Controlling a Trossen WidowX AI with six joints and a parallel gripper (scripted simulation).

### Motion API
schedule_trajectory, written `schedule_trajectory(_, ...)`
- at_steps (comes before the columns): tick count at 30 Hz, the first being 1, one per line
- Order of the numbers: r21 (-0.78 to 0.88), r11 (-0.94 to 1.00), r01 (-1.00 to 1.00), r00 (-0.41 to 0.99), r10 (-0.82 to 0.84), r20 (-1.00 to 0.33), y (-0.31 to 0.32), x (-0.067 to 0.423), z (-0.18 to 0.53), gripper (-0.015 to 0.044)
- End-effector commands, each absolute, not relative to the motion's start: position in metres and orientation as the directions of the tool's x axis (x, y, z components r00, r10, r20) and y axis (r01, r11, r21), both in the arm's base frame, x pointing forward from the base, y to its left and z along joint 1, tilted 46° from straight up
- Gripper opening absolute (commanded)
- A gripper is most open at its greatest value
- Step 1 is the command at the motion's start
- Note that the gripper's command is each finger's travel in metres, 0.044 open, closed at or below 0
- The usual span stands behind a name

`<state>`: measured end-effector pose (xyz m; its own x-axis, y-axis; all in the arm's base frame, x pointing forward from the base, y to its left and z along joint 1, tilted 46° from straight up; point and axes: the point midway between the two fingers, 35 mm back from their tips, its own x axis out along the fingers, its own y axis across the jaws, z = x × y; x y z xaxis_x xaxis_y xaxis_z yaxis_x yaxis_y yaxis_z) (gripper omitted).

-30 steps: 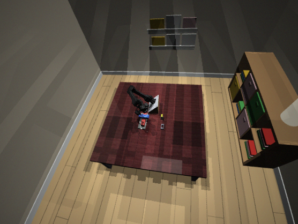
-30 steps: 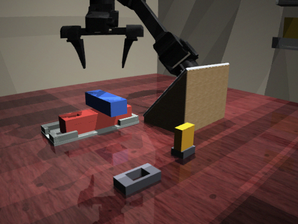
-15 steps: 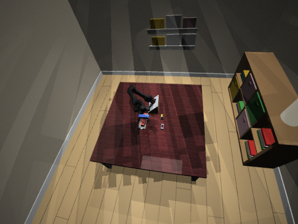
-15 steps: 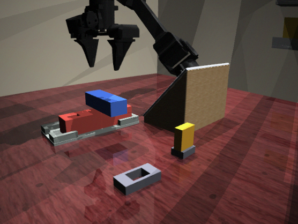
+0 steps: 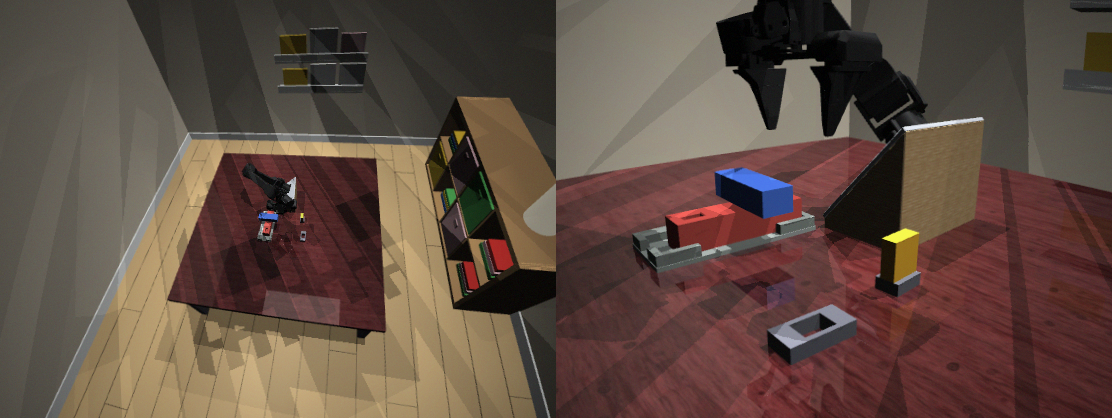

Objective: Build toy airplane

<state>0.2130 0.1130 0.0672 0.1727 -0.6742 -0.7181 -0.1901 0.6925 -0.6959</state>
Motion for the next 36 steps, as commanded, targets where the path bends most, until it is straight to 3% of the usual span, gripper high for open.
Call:
schedule_trajectory(1, -0.696, 0.692, -0.19, 0.173, -0.675, -0.718, 0.154, 0.19, 0.022, 0.044)
schedule_trajectory(6, -0.71, 0.681, -0.179, 0.175, -0.689, -0.704, 0.179, 0.159, -0.022, 0.044)
schedule_trajectory(36, -0.712, 0.68, -0.178, 0.176, -0.689, -0.703, 0.123, 0.175, -0.08, 0.044)
